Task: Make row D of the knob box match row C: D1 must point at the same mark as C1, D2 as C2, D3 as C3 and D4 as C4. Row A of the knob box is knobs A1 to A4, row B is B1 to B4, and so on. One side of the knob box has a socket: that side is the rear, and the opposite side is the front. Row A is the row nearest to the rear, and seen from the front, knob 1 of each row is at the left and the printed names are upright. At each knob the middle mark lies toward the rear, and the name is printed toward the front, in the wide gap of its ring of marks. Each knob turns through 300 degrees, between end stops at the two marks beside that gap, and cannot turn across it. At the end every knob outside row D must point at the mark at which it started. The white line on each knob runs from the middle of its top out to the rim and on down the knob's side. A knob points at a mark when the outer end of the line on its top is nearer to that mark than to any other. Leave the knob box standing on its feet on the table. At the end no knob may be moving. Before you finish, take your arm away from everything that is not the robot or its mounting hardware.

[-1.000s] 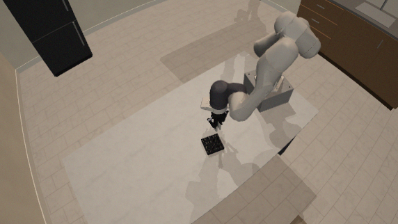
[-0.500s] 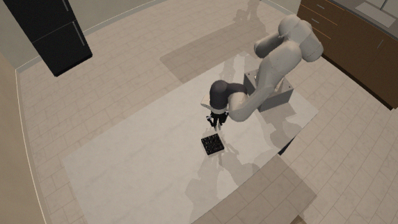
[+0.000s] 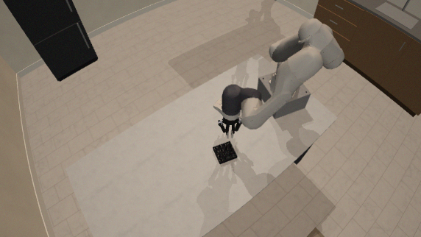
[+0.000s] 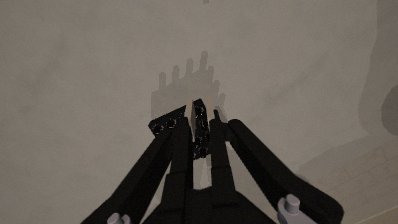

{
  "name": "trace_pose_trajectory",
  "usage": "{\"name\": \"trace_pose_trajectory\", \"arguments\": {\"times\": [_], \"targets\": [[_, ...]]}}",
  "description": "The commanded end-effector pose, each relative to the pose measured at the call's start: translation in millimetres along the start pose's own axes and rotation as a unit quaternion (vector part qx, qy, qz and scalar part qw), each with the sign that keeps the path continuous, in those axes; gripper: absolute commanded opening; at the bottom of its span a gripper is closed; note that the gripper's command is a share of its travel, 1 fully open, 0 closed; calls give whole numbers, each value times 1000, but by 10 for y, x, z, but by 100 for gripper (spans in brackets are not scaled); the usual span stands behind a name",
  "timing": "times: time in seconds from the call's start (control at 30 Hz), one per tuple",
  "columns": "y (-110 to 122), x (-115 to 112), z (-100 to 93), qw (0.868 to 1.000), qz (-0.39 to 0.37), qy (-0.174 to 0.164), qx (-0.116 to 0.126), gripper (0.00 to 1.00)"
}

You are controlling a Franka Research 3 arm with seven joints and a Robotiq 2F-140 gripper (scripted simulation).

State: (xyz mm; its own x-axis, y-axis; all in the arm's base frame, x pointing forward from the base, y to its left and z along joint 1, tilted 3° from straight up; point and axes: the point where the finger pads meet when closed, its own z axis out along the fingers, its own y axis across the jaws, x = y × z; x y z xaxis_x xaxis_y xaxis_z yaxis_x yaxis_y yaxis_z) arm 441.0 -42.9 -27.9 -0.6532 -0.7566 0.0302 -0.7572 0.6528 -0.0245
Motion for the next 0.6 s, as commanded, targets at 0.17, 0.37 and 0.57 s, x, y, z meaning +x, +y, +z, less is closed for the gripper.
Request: {"name": "trace_pose_trajectory", "arguments": {"times": [0.17, 0.37, 0.57], "targets": [[13, -25, -19, 993, 116, 1, -4, 12], [8, -34, -33, 987, 162, 0, -3, 12], [2, -44, -48, 979, 204, -1, -2, 12]]}}
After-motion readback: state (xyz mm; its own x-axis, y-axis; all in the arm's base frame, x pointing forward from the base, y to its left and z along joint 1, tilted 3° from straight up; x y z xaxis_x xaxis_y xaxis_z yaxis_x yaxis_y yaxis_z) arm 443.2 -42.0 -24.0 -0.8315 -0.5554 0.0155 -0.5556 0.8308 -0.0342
